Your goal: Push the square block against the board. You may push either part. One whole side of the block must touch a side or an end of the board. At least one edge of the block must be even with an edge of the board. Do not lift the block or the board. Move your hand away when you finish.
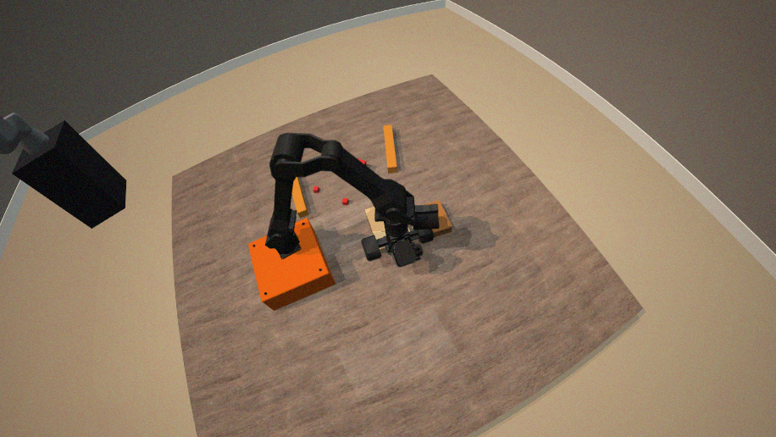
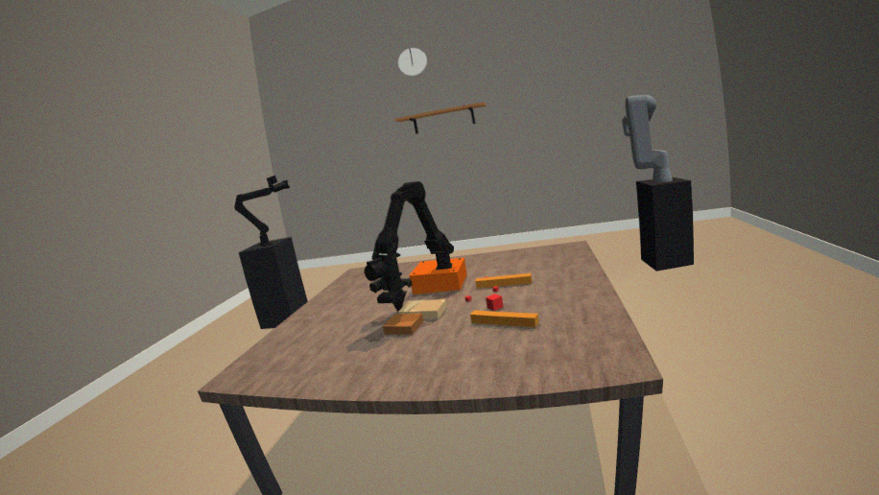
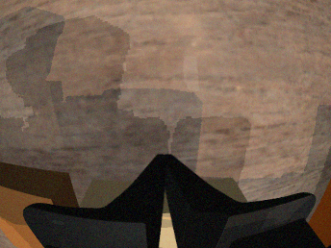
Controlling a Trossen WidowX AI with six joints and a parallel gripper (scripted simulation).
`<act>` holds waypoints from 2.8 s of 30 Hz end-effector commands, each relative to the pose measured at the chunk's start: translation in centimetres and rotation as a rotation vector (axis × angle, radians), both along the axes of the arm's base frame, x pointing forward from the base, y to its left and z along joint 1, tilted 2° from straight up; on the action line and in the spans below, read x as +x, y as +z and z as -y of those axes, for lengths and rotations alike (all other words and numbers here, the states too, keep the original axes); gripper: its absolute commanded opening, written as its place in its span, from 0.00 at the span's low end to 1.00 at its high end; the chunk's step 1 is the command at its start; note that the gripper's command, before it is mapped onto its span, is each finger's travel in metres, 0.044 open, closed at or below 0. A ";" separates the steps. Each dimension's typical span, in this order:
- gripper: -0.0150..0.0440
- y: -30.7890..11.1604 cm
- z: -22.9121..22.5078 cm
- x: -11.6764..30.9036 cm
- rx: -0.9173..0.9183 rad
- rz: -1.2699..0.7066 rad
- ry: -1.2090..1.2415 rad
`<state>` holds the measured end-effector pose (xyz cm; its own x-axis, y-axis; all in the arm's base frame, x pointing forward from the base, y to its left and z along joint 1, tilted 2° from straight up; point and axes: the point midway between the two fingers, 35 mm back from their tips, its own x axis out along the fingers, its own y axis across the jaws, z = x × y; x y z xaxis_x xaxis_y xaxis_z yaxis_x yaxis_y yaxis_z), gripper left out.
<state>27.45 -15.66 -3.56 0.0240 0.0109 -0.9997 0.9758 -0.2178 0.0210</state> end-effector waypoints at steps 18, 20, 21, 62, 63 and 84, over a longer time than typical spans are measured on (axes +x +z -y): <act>0.25 -0.2 3.5 -0.8 0.003 -0.002 0.001; 0.25 -0.2 3.8 -0.9 0.003 -0.002 0.001; 0.25 -0.2 4.0 -1.0 0.003 -0.002 0.001; 0.25 5.2 -2.2 2.4 -0.020 0.014 0.878; 0.25 5.2 -2.4 2.5 -0.020 0.015 0.913; 0.25 5.5 -7.9 4.0 -0.037 0.027 1.636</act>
